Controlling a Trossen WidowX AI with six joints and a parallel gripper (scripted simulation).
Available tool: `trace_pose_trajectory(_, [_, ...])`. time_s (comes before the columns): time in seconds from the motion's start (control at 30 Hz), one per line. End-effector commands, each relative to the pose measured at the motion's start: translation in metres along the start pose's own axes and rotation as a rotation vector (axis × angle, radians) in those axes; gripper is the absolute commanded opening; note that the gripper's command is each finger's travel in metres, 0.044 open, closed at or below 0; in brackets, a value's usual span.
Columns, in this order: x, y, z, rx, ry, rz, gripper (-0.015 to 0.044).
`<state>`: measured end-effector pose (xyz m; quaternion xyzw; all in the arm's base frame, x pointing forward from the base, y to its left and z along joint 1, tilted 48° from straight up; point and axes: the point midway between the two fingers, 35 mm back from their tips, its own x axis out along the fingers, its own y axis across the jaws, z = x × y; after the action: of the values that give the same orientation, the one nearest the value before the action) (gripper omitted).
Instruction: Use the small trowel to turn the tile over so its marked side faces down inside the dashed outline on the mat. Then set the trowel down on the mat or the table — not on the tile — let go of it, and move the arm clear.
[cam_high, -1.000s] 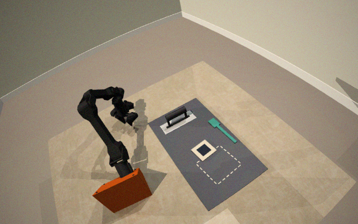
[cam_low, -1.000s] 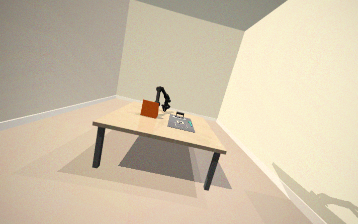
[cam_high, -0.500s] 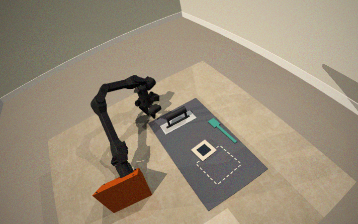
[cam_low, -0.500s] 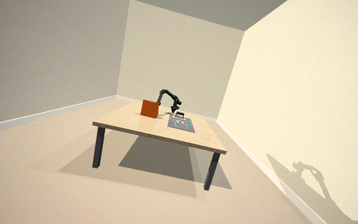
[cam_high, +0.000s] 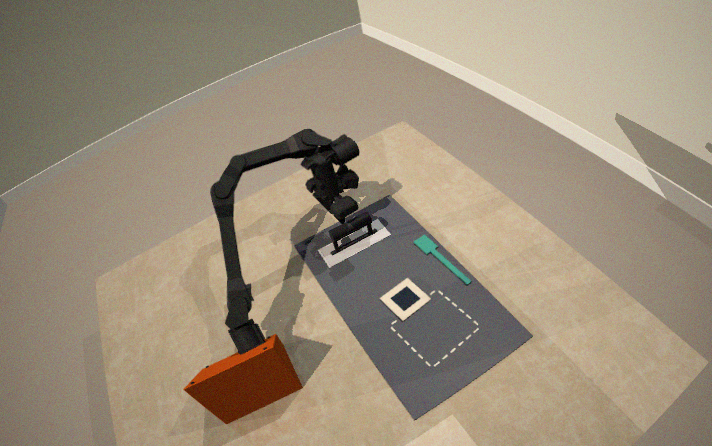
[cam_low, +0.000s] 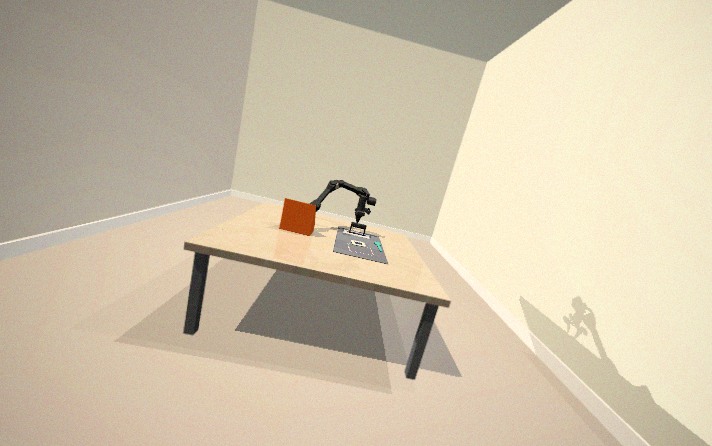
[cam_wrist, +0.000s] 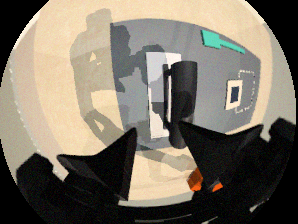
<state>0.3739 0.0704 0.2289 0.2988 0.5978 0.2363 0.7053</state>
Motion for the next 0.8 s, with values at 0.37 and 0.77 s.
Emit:
trace_pose_trajectory(0.37, [-0.009,-0.040,0.018,0.087,-0.006,0.049,0.0270])
trace_pose_trajectory(0.77, [0.011,-0.039,0.019,0.087,-0.007,0.050,0.0270])
